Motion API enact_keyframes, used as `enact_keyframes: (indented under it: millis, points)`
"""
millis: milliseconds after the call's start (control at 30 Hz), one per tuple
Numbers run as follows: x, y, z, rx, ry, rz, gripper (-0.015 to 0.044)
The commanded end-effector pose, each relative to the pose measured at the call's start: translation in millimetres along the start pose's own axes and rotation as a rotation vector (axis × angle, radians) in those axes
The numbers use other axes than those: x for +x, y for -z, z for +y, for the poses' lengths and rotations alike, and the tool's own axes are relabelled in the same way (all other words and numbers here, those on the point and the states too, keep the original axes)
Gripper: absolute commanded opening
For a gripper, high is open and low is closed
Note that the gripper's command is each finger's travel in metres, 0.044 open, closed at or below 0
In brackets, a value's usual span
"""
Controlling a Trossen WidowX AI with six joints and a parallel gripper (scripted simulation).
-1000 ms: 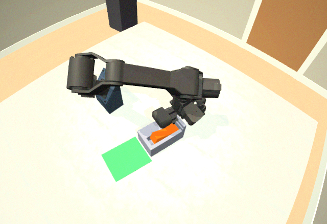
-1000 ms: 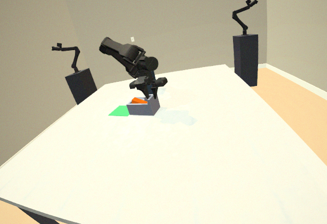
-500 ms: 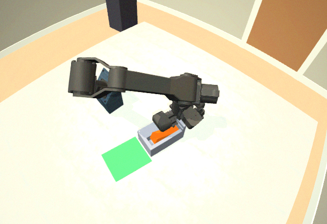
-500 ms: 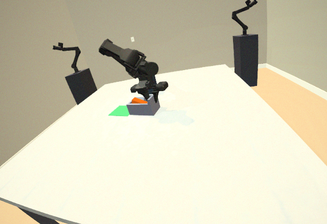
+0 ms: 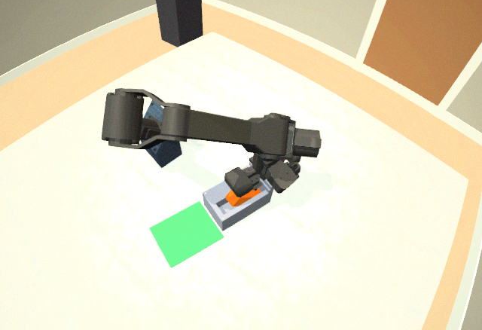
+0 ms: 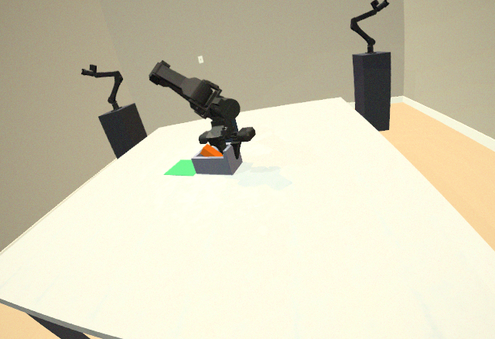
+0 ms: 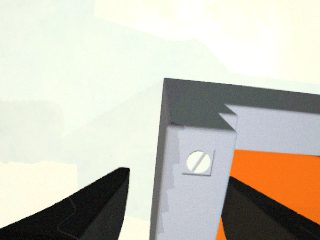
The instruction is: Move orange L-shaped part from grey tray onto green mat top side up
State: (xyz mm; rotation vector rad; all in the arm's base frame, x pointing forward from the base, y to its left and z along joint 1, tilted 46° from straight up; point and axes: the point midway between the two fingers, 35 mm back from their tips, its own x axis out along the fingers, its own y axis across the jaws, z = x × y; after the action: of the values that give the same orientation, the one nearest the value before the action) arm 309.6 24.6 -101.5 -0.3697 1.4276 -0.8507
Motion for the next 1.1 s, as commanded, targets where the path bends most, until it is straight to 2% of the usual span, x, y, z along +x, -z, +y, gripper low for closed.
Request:
enact_keyframes:
  millis: [0,867,967,1067]
  points:
    - [4.8,2.6,-1.8,-0.008,0.010,0.006,0.0180]
    - [-11.8,2.6,10.6,-0.008,0.008,0.007,0.0180]
    - [-28.9,0.9,10.2,-0.008,0.007,0.007,0.0180]
    - [-67.1,-0.2,6.9,-0.009,0.005,0.008,0.0180]
